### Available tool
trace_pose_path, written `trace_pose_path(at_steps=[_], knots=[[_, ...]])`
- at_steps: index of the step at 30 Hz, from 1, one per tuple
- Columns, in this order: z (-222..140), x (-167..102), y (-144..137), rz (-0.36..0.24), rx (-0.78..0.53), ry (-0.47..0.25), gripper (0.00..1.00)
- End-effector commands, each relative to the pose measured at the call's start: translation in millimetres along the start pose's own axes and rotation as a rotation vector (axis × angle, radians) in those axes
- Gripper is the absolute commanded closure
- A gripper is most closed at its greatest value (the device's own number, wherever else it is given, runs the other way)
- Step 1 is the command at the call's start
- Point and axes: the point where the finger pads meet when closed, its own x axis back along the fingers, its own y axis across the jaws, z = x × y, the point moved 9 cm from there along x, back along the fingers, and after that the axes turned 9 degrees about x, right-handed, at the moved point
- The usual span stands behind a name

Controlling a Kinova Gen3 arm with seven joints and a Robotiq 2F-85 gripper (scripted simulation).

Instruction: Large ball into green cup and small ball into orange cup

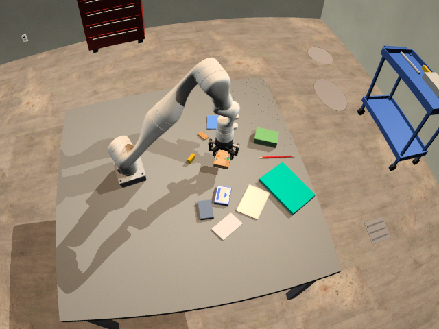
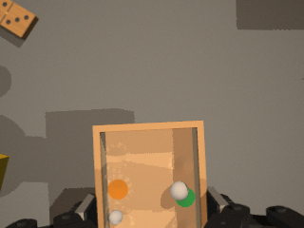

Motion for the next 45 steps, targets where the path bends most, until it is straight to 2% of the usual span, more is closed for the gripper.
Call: trace_pose_path(at_steps=[1,7,12,14,24,29,31,34,36,38,44,45], knots=[[4,0,4,0.009,0.000,-0.013,0.27],[2,0,7,0.040,0.000,0.005,0.27],[1,0,5,0.024,0.000,0.018,0.27],[-2,0,4,0.014,0.000,0.045,0.27],[2,0,0,-0.021,-0.001,0.010,0.27],[3,0,1,-0.019,-0.001,-0.007,0.27],[6,0,4,0.008,0.000,-0.027,0.27],[4,0,2,-0.008,-0.001,-0.013,0.27],[3,0,4,0.017,0.000,-0.006,0.27],[3,0,4,0.009,0.000,-0.001,0.27],[0,-1,15,0.112,0.000,0.021,0.27],[0,-1,15,0.112,0.000,0.021,0.27]])
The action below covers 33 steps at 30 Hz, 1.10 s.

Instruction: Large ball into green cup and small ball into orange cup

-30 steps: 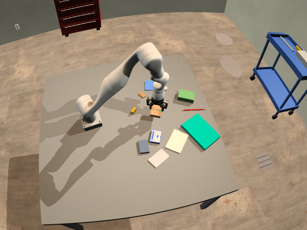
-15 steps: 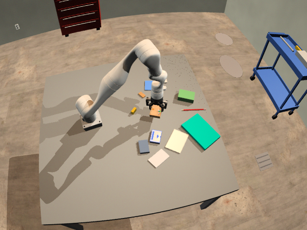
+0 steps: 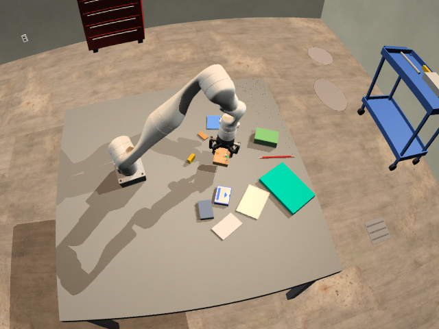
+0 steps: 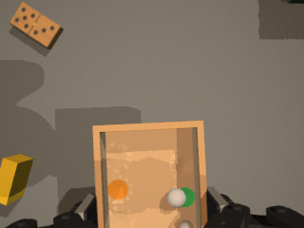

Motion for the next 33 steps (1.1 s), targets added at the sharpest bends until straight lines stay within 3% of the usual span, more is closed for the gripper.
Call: trace_pose_path(at_steps=[1,6,16,18,24,29,33], knots=[[-9,-3,11,0.015,-0.032,0.006,0.27],[-11,-4,20,0.099,-0.032,0.025,0.27],[-30,-6,21,0.111,-0.023,0.198,0.27],[-30,-6,21,0.111,-0.023,0.198,0.27],[-40,-8,22,0.118,-0.019,0.291,0.27],[-40,-8,22,0.118,-0.019,0.291,0.27],[-34,-6,17,0.078,-0.021,0.235,0.27]])
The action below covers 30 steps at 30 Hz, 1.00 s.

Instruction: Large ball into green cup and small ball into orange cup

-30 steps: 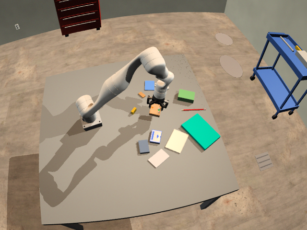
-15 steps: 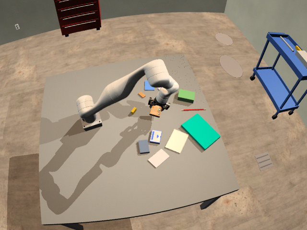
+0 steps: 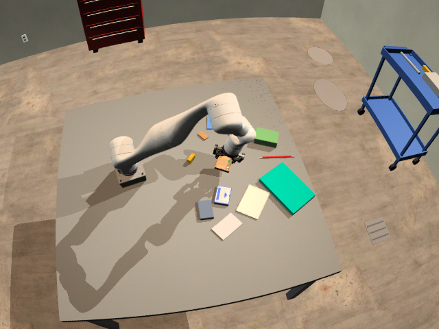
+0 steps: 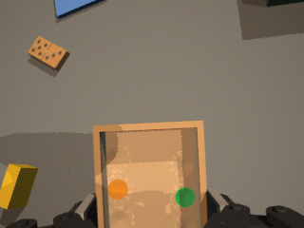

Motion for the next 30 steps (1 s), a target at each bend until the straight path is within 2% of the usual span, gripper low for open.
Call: trace_pose_path(at_steps=[1,17,21,30], knots=[[11,2,-6,-0.016,0.024,-0.019,0.27],[33,-2,-23,-0.175,0.024,-0.227,0.27],[36,-3,-25,-0.195,0.024,-0.254,0.27],[35,-4,-27,-0.210,0.026,-0.246,0.27]])
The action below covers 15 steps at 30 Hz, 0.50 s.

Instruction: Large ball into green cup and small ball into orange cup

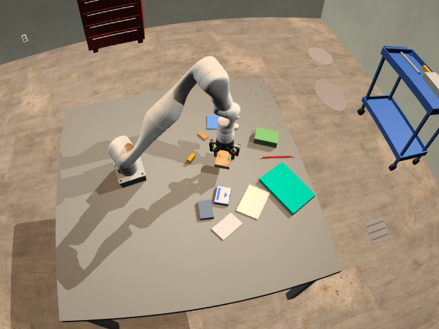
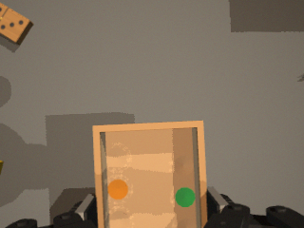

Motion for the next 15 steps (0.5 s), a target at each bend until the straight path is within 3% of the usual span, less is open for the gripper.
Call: trace_pose_path(at_steps=[1,7,11,15], knots=[[0.6,1.5,-2.2,-0.001,0.008,0.008,0.27],[-2.0,1.4,-3.9,-0.016,0.008,0.031,0.27],[2.8,1.5,-4.2,-0.019,0.008,-0.012,0.27],[0.9,1.5,-3.5,-0.013,0.008,0.005,0.27]])
